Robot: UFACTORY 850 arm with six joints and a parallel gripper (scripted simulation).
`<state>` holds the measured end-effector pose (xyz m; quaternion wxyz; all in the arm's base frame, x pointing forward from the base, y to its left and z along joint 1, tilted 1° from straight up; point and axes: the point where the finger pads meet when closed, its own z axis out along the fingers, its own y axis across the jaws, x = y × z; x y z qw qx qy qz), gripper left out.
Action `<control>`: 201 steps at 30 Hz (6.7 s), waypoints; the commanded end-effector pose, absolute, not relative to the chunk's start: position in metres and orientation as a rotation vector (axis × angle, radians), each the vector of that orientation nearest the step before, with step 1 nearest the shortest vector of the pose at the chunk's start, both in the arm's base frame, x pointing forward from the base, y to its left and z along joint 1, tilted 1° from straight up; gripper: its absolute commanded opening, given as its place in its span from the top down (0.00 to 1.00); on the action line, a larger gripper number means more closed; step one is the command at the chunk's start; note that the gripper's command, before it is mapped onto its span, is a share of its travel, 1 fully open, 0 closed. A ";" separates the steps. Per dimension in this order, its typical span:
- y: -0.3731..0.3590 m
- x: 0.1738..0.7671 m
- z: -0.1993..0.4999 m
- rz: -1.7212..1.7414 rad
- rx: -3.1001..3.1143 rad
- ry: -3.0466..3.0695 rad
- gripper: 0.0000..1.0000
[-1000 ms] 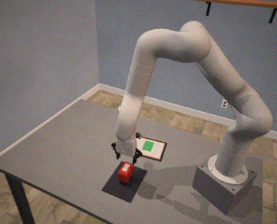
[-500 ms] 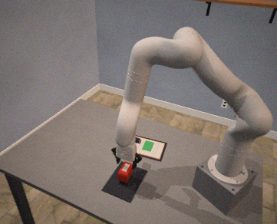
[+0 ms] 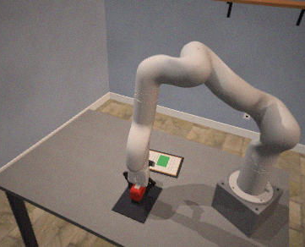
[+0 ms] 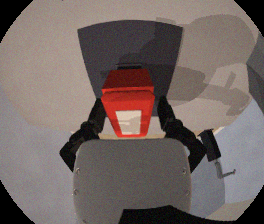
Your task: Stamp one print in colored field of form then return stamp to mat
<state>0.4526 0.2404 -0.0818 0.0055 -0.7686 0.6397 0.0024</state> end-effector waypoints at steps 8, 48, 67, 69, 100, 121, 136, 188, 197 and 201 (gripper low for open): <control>0.241 0.454 -0.091 0.009 -2.404 2.001 0.03; 0.241 0.454 -0.091 0.009 -2.404 2.001 0.65; 0.241 0.454 -0.084 0.009 -2.404 2.001 0.65; 0.241 0.454 -0.074 0.009 -2.404 2.001 0.65; 0.072 0.483 -0.053 0.001 -2.477 1.919 0.65; -0.102 0.495 -0.054 0.008 -2.476 1.911 0.65; -0.133 0.499 -0.054 0.008 -2.476 1.911 0.65; -0.071 0.491 -0.093 0.008 -2.476 1.911 0.65; -0.071 0.491 -0.094 0.008 -2.476 1.911 0.65; -0.071 0.491 -0.094 0.008 -2.476 1.911 0.65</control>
